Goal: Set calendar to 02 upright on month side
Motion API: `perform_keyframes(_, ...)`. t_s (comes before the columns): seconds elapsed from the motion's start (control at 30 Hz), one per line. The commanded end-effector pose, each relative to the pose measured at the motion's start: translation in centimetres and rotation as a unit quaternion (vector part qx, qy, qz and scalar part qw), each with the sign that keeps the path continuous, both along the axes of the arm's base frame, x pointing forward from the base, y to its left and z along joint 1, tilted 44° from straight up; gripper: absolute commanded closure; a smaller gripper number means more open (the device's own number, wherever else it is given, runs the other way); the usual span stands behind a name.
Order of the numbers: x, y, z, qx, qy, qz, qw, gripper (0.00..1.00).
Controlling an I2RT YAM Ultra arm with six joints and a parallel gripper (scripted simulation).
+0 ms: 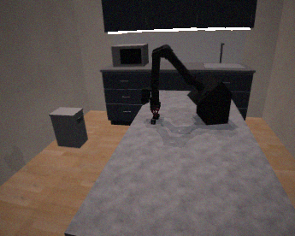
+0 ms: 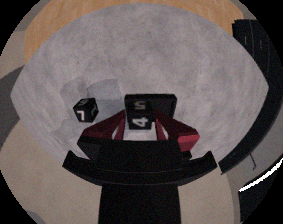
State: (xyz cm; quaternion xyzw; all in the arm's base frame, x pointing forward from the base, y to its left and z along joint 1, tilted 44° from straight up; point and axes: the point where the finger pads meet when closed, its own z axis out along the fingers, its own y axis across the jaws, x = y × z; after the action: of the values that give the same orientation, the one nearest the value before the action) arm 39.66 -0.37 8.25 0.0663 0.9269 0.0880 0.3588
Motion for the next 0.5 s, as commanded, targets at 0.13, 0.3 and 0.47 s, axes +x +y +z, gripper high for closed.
perform_keyframes(0.13, -0.4, -0.2, 1.1, -0.001, -0.007, -0.001, 1.000, 0.53)
perform_keyframes(0.3, -1.9, -0.4, 2.7, -0.001, -0.007, -0.001, 1.000, 0.53)
perform_keyframes(0.47, -3.8, -0.7, 4.7, -0.001, -0.008, -0.001, 1.000, 0.53)
